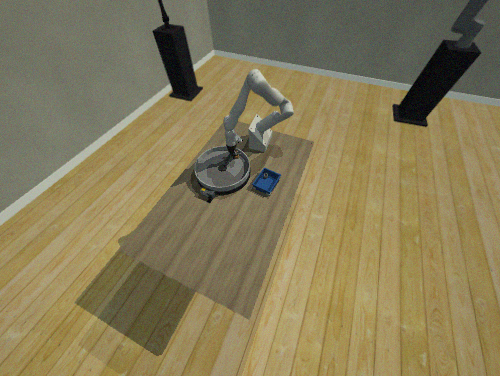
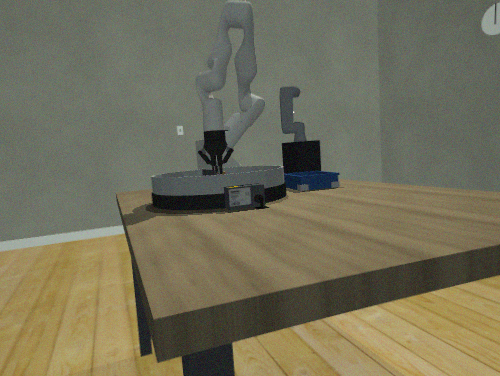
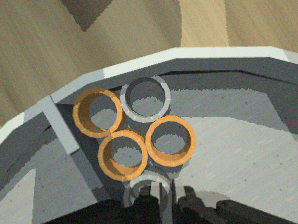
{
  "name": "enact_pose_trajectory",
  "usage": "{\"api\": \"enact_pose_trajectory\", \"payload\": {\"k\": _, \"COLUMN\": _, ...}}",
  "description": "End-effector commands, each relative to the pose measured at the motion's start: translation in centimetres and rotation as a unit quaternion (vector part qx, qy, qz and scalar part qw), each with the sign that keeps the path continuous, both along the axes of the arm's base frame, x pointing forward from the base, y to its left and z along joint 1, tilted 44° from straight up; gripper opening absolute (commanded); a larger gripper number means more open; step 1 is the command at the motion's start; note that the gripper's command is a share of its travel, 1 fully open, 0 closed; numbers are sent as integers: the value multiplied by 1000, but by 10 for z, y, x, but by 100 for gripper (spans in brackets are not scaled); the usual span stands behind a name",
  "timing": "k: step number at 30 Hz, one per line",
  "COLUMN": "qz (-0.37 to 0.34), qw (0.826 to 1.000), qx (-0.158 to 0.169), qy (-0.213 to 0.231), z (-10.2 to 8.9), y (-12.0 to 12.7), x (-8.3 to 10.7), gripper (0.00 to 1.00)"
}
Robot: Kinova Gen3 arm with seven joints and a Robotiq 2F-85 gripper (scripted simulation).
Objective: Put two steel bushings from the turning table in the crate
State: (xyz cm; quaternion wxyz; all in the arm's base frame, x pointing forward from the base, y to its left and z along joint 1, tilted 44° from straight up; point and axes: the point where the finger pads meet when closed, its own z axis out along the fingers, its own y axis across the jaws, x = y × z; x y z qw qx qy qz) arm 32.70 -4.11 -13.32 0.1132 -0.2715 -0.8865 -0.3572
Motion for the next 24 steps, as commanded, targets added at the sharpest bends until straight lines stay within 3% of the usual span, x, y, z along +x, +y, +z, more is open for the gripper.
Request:
{"api": "enact_pose_trajectory", "payload": {"k": 1, "qz": 0, "qw": 1000, "qx": -1, "qy": 0, "z": 0, "y": -1, "x": 0, "gripper": 0}}
{"api": "enact_pose_trajectory", "payload": {"k": 24, "qz": 0, "qw": 1000, "qx": -1, "qy": 0, "z": 2, "y": 1, "x": 2, "gripper": 0}}
